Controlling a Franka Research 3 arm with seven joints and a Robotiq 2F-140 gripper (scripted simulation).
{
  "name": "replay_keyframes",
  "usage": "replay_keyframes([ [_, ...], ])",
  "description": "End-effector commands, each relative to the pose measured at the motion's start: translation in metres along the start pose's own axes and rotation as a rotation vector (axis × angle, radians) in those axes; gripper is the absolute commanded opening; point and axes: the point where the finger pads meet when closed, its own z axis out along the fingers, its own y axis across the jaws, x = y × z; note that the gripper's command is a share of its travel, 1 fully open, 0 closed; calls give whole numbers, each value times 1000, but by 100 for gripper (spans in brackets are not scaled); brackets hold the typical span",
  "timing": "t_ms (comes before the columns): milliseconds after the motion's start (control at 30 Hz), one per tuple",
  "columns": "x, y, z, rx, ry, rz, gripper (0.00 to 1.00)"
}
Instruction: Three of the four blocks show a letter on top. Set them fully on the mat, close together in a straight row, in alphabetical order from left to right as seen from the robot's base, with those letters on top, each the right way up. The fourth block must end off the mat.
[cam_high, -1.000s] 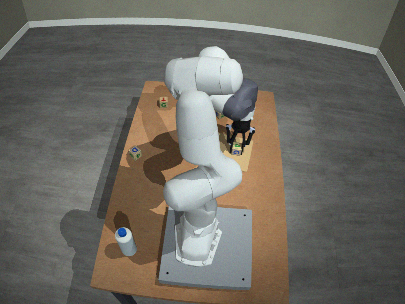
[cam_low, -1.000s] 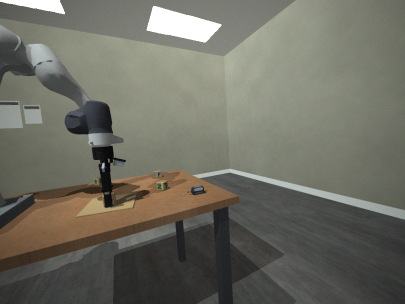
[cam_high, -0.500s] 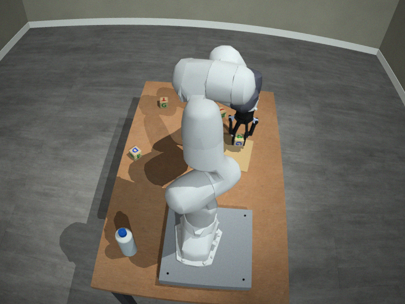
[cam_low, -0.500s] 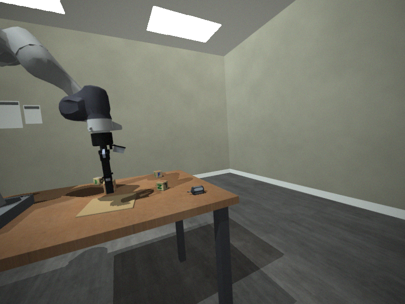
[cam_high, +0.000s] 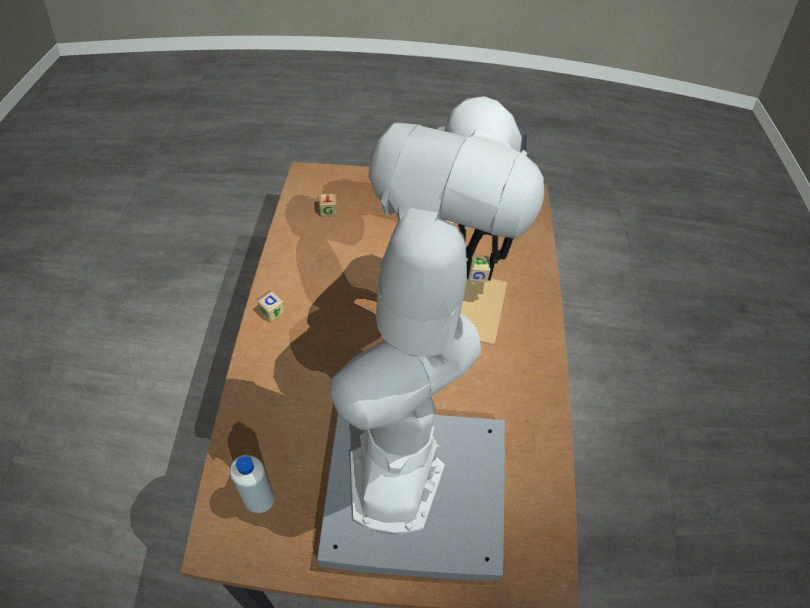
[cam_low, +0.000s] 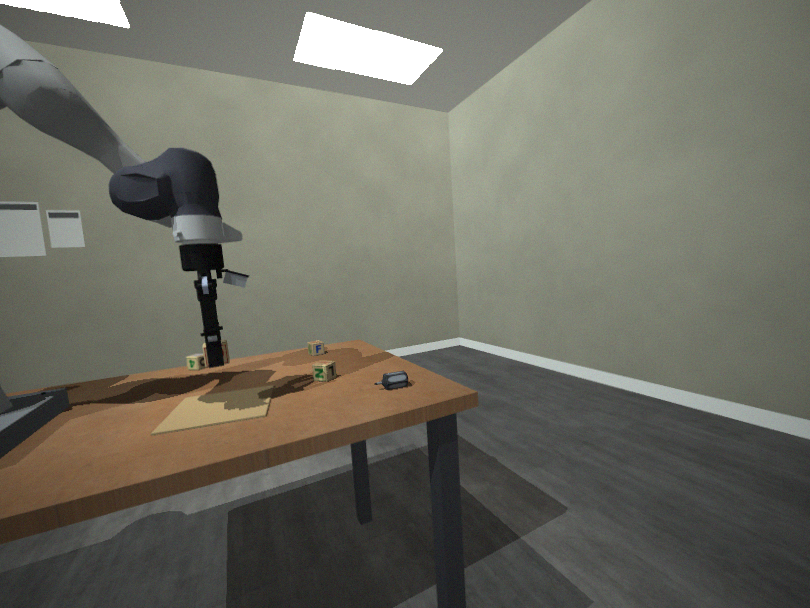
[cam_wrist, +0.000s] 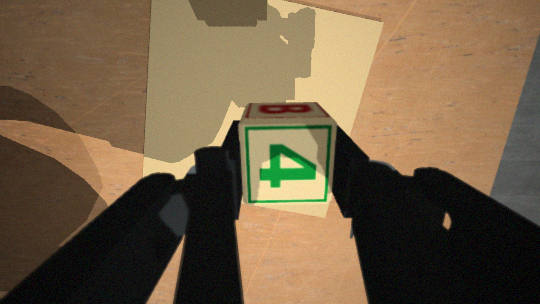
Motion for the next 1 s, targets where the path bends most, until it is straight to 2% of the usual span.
replay_keyframes([
  [0,-5,0,-1,-16,-14,69,33],
  [267,-6,2,-1,-16,-13,69,33],
  [300,-7,12,-2,-16,-12,66,33],
  [367,-17,61,-4,-16,-9,53,33],
  [567,-50,145,-1,-16,-13,31,33],
  [700,-50,150,-14,-24,2,48,33],
  [800,-50,150,-13,-23,1,46,33],
  [833,-53,151,-1,-16,-14,30,33],
  [967,-53,151,-1,-16,-14,30,33],
])
